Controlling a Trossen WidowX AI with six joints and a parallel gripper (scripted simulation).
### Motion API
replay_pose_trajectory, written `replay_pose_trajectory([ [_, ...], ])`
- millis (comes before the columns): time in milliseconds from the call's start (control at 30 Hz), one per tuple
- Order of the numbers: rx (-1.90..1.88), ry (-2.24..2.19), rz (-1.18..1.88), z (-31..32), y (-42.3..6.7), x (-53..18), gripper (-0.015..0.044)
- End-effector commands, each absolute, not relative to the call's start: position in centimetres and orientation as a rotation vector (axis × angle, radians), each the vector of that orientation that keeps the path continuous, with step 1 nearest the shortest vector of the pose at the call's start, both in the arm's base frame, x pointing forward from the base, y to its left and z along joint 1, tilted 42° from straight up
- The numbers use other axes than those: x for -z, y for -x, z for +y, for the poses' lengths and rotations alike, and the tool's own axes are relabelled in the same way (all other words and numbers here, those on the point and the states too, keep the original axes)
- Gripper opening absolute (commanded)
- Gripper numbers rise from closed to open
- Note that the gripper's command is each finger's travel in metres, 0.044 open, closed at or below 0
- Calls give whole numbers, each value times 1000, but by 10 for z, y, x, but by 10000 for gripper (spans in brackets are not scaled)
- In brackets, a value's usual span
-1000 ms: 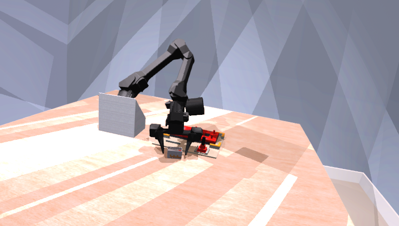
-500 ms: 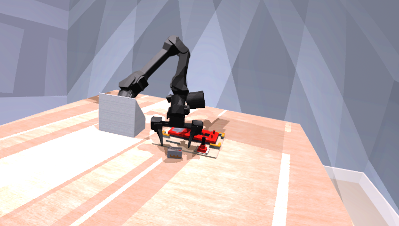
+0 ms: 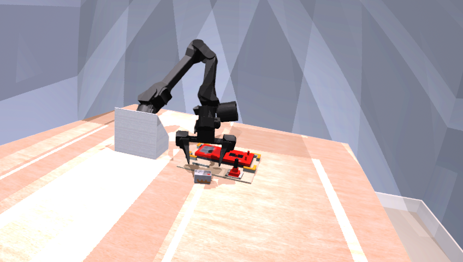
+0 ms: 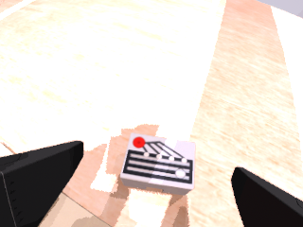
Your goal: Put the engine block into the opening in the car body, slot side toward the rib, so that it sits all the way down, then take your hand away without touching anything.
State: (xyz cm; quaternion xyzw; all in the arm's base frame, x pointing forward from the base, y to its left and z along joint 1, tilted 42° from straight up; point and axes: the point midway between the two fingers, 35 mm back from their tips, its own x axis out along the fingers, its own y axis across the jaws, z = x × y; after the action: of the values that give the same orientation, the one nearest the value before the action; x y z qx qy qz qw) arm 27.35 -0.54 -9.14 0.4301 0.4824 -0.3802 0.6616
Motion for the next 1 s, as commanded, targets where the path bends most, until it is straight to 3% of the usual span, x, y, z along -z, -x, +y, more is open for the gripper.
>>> replay_pose_trajectory([
  [0, 859, -973, 1090, -5, -274, 92, 440],
  [300, 848, -958, 1107, -6, -274, 92, 440],
  [967, 356, -581, 1531, -14, -275, 106, 440],
])
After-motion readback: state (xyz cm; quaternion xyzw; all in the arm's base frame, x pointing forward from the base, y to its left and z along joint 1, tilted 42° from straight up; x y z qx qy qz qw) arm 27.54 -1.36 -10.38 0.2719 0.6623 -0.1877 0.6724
